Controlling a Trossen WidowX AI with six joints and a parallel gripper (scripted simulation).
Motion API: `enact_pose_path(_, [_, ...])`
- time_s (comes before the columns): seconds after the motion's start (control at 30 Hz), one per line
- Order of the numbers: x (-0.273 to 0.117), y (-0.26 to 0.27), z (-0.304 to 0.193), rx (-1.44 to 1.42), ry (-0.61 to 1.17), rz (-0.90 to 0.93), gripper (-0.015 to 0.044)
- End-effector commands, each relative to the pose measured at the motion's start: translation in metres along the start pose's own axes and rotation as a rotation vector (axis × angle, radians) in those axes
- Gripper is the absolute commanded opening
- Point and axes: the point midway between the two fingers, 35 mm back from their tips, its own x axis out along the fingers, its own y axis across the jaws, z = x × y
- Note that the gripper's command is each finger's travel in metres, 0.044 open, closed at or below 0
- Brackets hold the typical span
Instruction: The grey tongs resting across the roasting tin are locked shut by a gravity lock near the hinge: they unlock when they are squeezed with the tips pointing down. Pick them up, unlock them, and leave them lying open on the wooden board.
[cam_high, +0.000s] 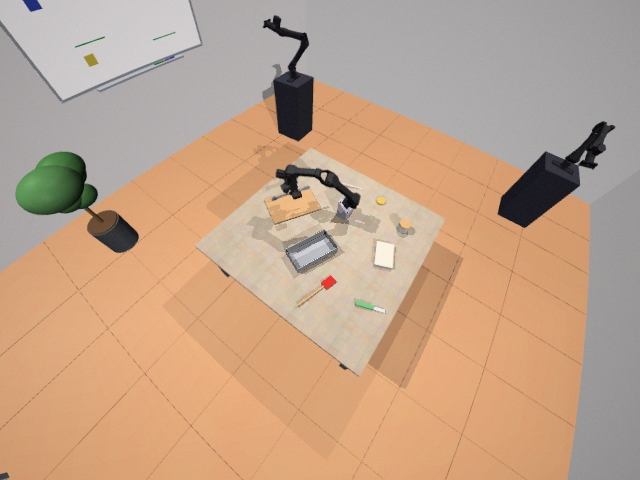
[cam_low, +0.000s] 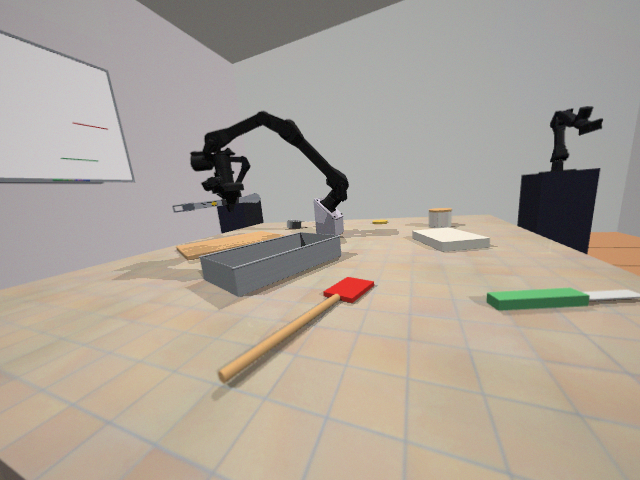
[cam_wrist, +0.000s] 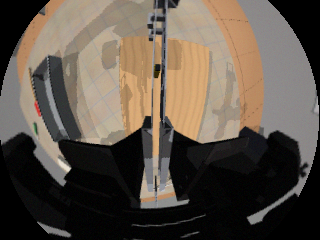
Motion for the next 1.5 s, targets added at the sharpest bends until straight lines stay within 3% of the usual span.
enact_pose_path(0.0, [0.006, 0.000, 0.002, 0.002, -0.008, 0.003, -0.0150])
enact_pose_path(1.47, [0.079, 0.003, 0.000, 0.001, -0.008, 0.006, -0.0150])
